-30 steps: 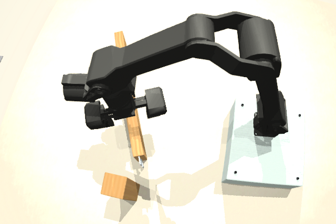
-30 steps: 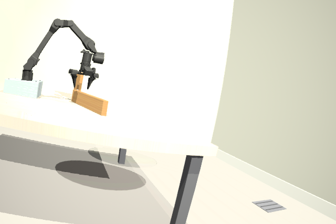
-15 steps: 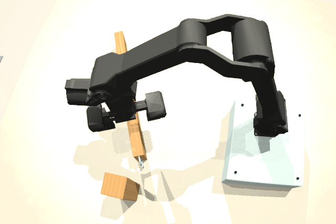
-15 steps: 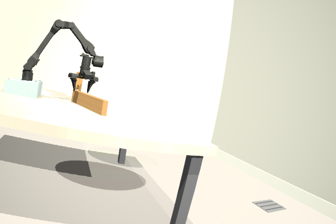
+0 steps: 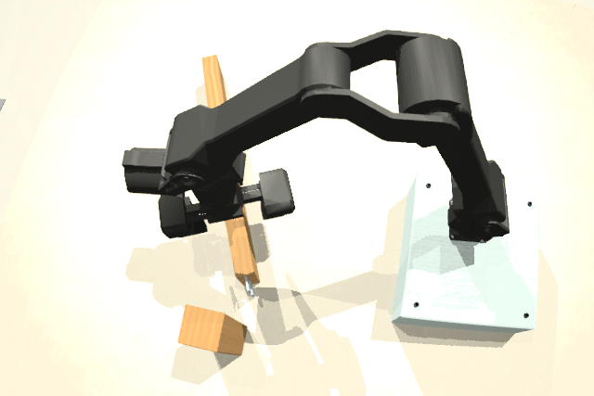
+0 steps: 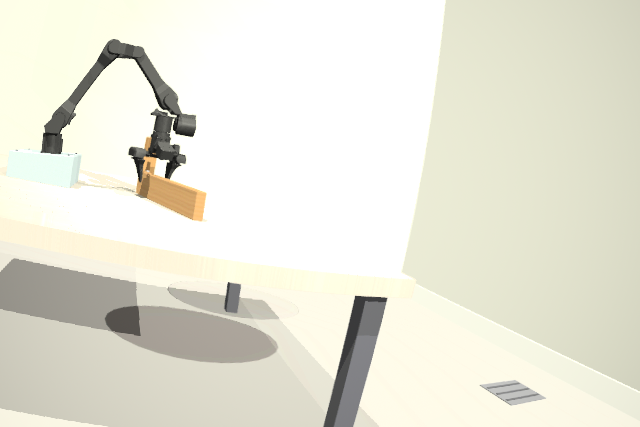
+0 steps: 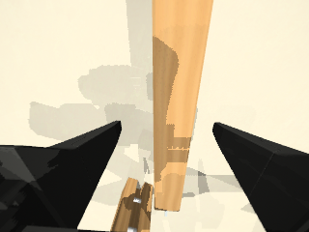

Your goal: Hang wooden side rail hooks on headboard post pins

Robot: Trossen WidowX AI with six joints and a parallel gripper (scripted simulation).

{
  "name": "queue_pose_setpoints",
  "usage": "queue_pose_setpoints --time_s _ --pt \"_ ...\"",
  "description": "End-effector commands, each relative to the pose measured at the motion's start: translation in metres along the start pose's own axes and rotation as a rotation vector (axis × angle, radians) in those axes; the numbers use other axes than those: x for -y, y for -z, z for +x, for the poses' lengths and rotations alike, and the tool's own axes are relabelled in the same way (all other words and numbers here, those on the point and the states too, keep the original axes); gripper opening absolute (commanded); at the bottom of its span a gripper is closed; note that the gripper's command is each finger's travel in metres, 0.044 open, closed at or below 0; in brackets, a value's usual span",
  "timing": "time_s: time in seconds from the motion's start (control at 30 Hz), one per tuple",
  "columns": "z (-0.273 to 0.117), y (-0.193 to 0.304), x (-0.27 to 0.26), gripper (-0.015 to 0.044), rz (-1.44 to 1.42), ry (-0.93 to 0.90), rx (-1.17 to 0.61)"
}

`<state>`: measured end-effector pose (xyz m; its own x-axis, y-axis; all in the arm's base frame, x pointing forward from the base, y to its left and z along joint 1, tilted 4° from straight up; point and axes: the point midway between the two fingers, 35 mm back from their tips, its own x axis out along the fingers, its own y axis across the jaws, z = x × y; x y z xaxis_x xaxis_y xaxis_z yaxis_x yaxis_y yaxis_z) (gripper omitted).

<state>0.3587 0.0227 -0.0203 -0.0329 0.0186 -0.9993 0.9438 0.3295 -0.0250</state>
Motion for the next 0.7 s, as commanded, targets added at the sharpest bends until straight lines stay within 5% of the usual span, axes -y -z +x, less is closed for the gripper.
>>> queue_pose_setpoints --time_s 0.0,0.43,0.67 --pt "0.01 0.0 0.002 0.044 0.003 0.007 0.002" --pt "0.024 0.001 0.004 0.044 0.003 0.007 0.001" --pt "0.024 0.001 0.004 0.0256 0.003 0.007 0.001"
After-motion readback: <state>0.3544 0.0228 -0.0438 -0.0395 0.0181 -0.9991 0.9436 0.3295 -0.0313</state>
